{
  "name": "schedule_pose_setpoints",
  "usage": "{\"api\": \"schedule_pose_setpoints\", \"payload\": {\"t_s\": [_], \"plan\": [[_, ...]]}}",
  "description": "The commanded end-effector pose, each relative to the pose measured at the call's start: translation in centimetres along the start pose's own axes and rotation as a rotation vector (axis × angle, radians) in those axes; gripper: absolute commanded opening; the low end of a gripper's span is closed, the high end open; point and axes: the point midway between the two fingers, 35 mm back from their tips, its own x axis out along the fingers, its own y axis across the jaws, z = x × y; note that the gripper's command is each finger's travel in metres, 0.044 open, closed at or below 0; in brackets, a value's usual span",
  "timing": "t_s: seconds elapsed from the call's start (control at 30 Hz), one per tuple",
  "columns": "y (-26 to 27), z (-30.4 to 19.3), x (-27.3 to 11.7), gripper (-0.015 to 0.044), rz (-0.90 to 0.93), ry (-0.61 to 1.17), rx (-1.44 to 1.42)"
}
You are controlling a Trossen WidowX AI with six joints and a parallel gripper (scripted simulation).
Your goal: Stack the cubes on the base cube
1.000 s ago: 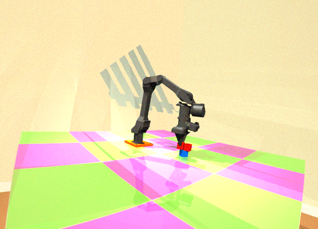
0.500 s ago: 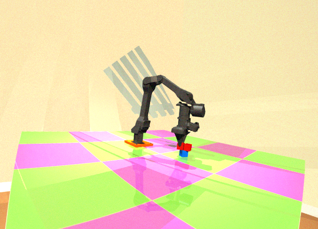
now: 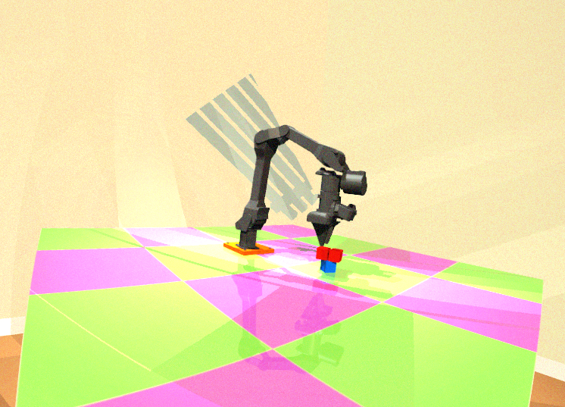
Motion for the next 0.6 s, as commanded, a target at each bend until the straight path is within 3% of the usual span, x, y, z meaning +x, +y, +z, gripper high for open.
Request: {"api": "schedule_pose_setpoints", "payload": {"t_s": [0.0,0.57], "plan": [[0.0,0.2,-0.8,0.0205,-0.001,-0.007,-0.001],[0.0,0.1,-3.8,0.0205,-0.001,-0.007,-0.001]]}}
